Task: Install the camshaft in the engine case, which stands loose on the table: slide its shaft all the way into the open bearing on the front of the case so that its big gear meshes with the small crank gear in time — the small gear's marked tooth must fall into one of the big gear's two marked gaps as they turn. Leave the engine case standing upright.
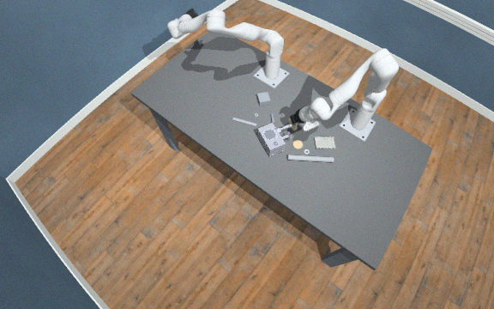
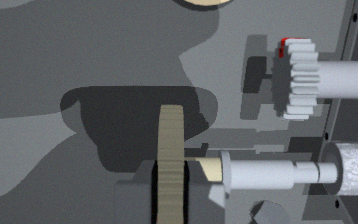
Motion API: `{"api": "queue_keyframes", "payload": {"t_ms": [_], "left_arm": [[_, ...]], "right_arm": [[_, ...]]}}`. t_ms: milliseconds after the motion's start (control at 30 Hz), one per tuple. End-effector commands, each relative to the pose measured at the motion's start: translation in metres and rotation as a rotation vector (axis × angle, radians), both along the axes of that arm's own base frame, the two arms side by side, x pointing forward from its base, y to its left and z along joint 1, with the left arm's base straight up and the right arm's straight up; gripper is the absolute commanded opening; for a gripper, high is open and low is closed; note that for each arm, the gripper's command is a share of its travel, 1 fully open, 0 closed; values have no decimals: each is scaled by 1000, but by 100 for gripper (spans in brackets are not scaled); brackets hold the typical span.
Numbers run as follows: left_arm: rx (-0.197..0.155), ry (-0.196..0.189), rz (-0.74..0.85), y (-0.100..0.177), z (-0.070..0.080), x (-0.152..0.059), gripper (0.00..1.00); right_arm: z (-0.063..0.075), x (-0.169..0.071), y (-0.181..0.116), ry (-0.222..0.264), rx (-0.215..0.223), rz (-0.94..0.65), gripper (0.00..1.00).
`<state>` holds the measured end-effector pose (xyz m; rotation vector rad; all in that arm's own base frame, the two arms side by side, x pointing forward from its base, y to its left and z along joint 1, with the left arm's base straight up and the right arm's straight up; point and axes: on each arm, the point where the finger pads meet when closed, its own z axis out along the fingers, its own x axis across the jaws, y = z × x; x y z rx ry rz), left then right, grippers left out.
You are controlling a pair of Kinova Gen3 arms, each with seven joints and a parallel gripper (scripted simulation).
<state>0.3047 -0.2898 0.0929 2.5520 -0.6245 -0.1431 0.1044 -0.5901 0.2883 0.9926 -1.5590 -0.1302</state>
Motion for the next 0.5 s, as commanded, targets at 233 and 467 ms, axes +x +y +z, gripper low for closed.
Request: {"api": "queue_keyframes", "payload": {"t_ms": [233,467], "left_arm": [[11,15,-1,3,0,-3,29],[12,16,-2,5,-1,-5,29]], "right_arm": [[1,0,0,-1,-2,0,100],[1,0,0,-1,-2,0,100]]}}
